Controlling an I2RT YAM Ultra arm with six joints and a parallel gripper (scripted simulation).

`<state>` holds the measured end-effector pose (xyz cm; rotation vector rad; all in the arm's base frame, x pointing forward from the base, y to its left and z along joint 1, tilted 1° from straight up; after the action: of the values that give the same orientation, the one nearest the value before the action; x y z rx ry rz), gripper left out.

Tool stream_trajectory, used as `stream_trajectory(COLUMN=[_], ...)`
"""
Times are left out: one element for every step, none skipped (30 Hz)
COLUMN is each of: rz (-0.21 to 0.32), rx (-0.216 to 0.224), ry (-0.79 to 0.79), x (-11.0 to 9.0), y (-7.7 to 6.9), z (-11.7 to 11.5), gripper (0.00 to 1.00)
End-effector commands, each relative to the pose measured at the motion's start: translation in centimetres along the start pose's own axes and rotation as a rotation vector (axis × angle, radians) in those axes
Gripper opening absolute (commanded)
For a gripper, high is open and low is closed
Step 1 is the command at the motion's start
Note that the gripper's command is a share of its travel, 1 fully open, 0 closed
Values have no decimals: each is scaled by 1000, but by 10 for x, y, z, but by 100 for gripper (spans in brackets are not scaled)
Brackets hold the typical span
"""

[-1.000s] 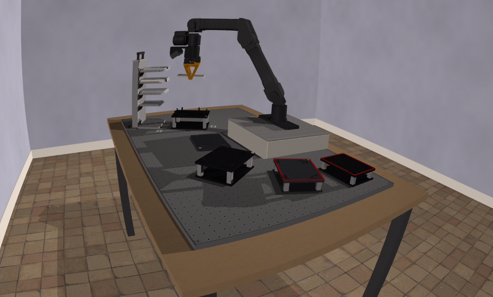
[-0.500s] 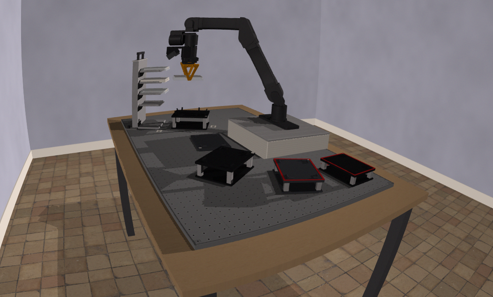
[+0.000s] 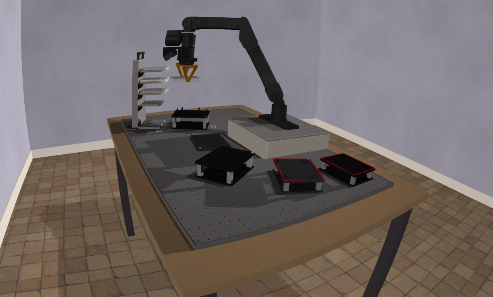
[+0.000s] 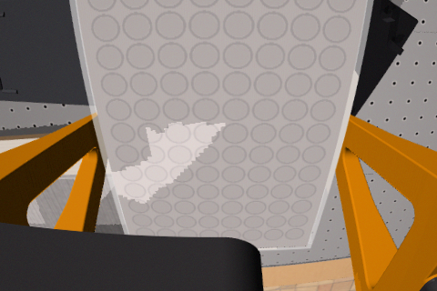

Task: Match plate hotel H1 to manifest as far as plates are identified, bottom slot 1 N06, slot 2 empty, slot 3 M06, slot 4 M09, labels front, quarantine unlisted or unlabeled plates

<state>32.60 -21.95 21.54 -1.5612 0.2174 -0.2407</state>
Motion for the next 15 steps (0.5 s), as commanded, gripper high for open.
stream_trajectory(rz=[16,16,16,16,16,16,16,16,16,16,16,16,16,16,16], rx=[10,10,10,10,10,10,10,11,11,11,11,11,11,11,11], ry=[8,8,8,8,8,8,8,8,8,8,8,8,8,8,8], x=[3,4,5,6,8,8,8,9,10,11,12,13,14,16,17], y=[-15,-15,-15,-15,-15,-15,-15,-15,-15,-15,-15,-15,-15,-15,-15], z=[14,17,20,23,26,26,26,29,32,35,39,42,45,48,51], gripper=[86,86,86,86,86,86,86,86,86,86,86,86,86,86,86])
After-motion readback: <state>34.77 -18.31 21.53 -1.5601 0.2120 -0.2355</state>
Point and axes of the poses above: the point where the finger pads meet when closed, its own y axis out along the fingers, its own z axis across the jaws, x = y × z, the point moved 5 cm from there along -y, back along the fingers, and after that the axes turned 11 degrees about y, right-handed, at the moved point
